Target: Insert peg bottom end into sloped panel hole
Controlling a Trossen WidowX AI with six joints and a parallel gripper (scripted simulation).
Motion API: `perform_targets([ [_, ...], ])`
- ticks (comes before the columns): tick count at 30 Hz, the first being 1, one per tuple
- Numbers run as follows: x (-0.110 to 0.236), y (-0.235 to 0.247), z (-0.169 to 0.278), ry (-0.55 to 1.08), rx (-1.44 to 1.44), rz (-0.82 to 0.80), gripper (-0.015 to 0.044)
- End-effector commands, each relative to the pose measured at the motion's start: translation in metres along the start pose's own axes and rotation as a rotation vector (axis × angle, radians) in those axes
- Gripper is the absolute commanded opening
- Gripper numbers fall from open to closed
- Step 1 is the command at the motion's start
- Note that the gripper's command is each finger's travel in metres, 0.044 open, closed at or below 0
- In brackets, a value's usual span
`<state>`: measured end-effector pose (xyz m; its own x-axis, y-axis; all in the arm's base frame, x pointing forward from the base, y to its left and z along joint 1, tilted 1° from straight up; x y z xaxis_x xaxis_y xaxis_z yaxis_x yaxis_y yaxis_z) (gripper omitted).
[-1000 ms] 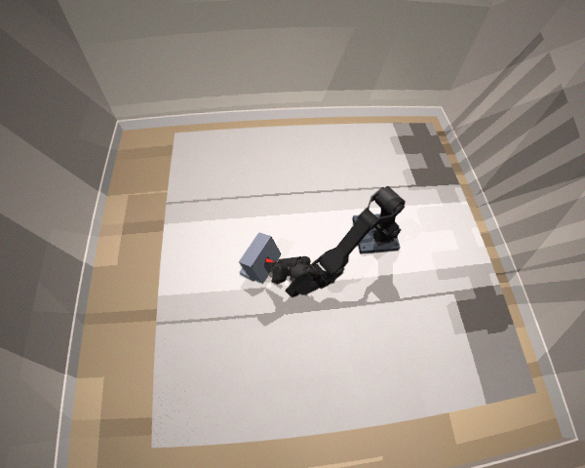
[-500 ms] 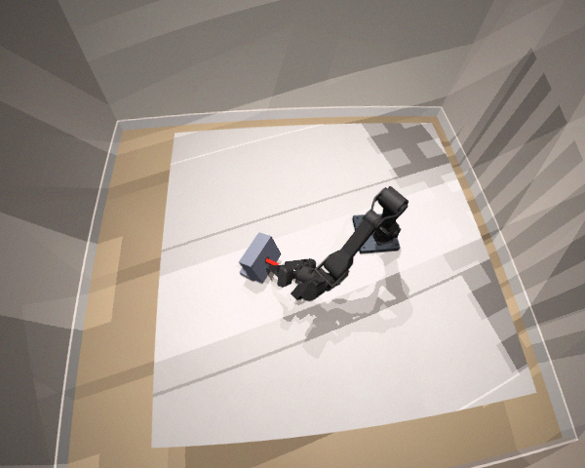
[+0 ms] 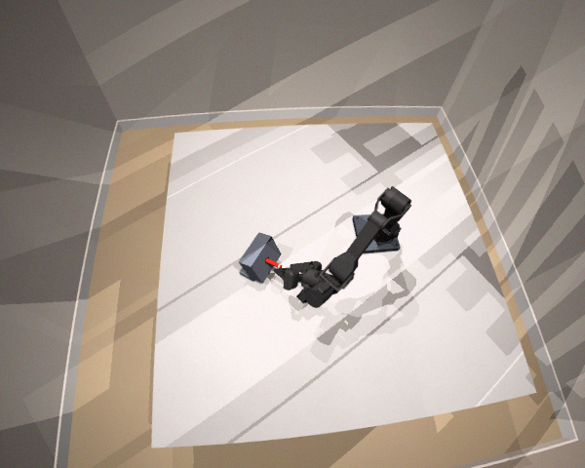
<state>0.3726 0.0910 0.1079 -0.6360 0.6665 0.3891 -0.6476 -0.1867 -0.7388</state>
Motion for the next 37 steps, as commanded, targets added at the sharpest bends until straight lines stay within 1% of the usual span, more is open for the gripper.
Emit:
perform_targets([
  [1, 0.008, -0.002, -0.001, 0.001, -0.011, 0.004, 0.0440],
  [28, 0.048, 0.006, -0.003, 0.003, -0.002, 0.016, 0.0440],
  [37, 0.056, 0.004, -0.001, 0.003, -0.002, 0.016, 0.0440],
])
Point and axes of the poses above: the point midway between the two fingers, 35 mm back from their tips, its own x axis back along the fingers, its own y axis across the jaws, z = x × y, the point moved 4 cm from there along x, back along the fingers, and after that the axes turned 6 degrees about -x, right-handed, at the moved point
